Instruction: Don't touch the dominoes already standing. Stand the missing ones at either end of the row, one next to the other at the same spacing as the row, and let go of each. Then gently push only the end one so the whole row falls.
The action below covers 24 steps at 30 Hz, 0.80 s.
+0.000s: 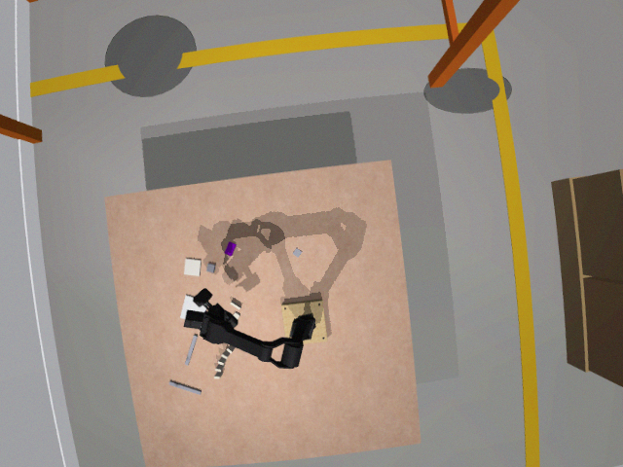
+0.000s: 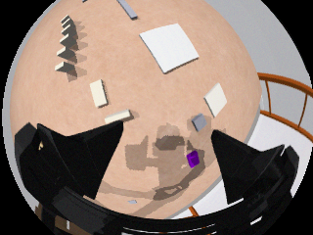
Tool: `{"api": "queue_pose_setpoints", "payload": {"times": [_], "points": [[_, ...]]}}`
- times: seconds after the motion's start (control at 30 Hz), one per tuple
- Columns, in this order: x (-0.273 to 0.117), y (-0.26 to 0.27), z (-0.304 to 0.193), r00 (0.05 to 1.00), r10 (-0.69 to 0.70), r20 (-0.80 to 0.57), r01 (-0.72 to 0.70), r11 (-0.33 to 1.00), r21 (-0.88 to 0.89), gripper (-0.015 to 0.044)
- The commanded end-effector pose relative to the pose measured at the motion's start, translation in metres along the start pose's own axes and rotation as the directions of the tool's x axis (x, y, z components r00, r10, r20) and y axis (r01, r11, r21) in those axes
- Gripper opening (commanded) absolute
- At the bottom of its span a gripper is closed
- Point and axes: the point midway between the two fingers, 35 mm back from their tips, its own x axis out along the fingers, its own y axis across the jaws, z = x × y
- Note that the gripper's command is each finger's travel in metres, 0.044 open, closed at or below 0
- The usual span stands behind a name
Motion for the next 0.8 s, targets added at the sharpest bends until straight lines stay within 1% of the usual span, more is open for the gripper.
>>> {"api": "queue_pose_setpoints", "payload": {"times": [0.0, 0.07, 0.1, 0.4, 0.63, 0.77], "points": [[0.018, 0.06, 0.032, 0.979, 0.197, -0.058, -0.205, 0.963, -0.176, 0.044], [0.022, 0.091, 0.043, 0.954, 0.279, -0.107, -0.297, 0.92, -0.254, 0.044], [0.023, 0.099, 0.045, 0.946, 0.299, -0.122, -0.322, 0.906, -0.274, 0.044], [0.022, 0.108, 0.044, 0.943, 0.306, -0.128, -0.33, 0.901, -0.28, 0.044], [0.077, 0.126, 0.037, 0.943, 0.306, -0.128, -0.331, 0.901, -0.28, 0.044], [0.083, 0.127, 0.037, 0.943, 0.306, -0.128, -0.331, 0.901, -0.28, 0.044]]}}
